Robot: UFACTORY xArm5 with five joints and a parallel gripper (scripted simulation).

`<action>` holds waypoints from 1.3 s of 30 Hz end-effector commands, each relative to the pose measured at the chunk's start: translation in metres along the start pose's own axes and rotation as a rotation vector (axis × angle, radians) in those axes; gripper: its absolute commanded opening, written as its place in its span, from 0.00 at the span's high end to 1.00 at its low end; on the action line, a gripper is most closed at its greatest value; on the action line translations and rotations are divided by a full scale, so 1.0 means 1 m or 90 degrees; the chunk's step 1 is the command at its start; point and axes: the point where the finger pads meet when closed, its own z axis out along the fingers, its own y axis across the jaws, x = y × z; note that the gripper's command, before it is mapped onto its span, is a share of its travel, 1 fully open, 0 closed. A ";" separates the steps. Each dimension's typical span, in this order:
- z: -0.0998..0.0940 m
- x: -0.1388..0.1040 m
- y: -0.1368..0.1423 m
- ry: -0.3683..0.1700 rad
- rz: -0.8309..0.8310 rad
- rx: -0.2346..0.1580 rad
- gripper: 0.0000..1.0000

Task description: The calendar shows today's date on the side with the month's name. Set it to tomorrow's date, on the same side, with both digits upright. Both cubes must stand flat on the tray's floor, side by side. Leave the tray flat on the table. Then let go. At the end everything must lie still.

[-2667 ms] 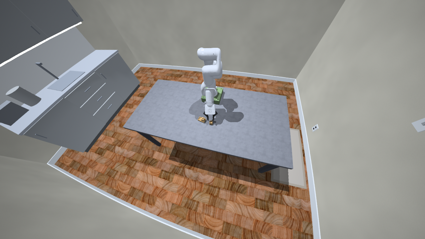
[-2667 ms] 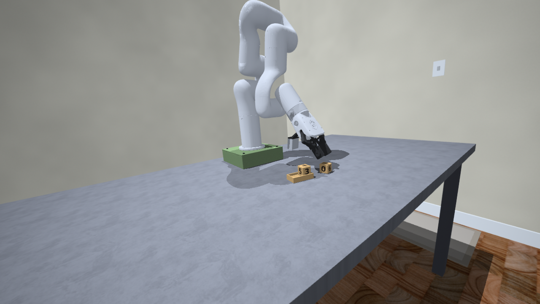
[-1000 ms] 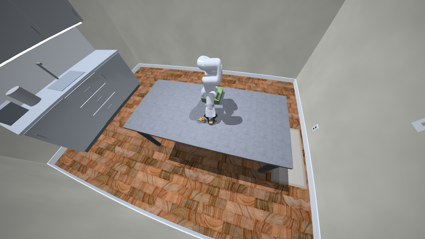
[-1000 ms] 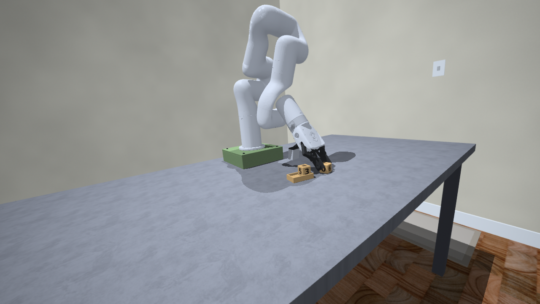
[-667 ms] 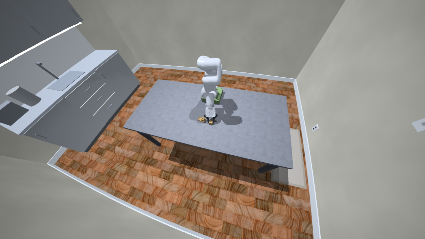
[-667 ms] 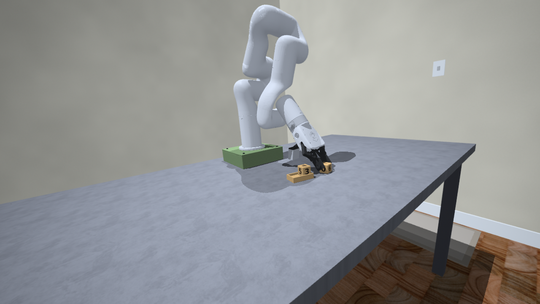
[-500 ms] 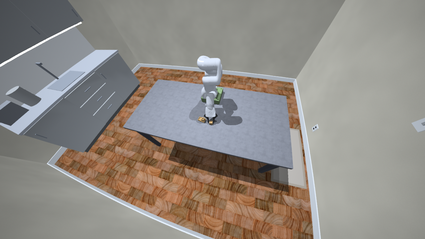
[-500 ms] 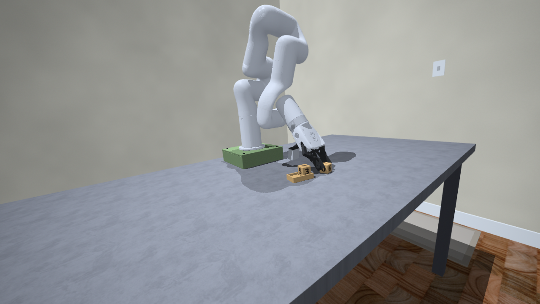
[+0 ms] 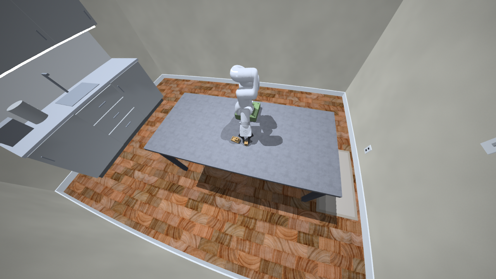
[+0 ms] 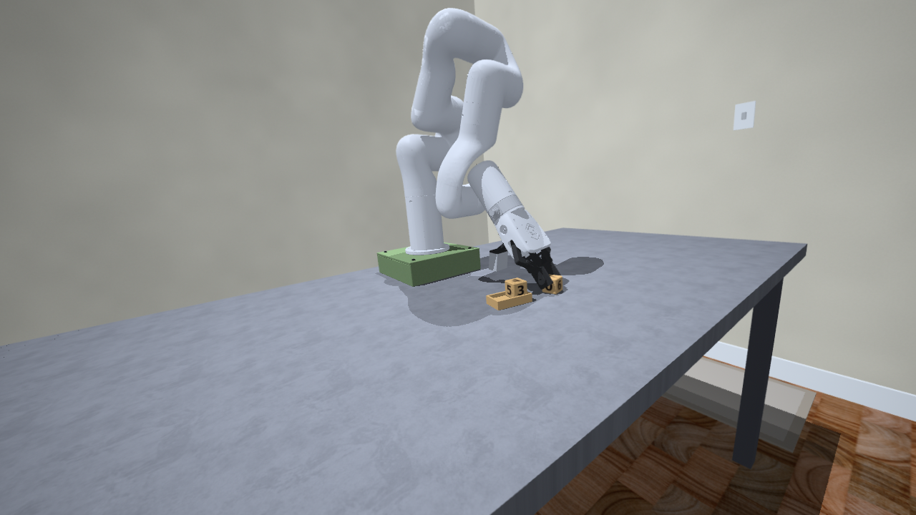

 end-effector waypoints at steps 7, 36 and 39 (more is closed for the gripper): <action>0.000 -0.001 0.000 -0.001 0.000 0.000 0.71; -0.013 -0.009 0.000 -0.002 0.000 0.000 0.71; -0.022 -0.016 0.000 -0.002 0.000 0.000 0.71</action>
